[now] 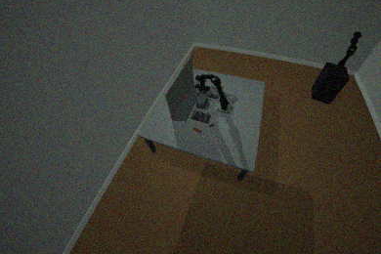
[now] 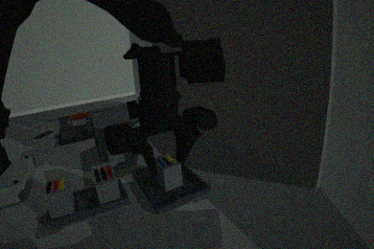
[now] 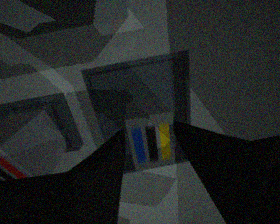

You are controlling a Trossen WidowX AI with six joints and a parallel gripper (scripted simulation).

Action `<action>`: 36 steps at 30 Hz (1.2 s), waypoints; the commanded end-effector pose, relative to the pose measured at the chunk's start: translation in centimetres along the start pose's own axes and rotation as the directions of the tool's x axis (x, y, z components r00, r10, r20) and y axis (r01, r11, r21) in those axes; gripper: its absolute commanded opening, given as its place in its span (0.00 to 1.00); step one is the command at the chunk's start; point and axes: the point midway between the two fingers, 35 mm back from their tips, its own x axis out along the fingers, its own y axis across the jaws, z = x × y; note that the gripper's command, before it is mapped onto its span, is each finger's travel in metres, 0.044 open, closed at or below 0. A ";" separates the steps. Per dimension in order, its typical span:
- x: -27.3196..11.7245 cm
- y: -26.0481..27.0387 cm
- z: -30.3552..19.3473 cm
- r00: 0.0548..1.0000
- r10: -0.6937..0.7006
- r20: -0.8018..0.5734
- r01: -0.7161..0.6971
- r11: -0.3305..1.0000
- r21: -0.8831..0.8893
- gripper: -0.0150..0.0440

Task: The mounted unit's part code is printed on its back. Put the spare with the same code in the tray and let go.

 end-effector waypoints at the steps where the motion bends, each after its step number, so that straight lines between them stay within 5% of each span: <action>1: -0.1 0.0 0.0 1.000 -0.001 0.000 0.001 1.000 0.000 0.83; 5: -0.1 0.0 0.0 1.000 -0.001 0.000 0.001 1.000 0.000 1.00; 14: -10.5 0.0 0.0 1.000 -0.001 -0.001 0.001 1.000 0.003 1.00; 36: -10.3 -0.2 0.0 1.000 -0.016 -0.009 0.016 1.000 0.005 1.00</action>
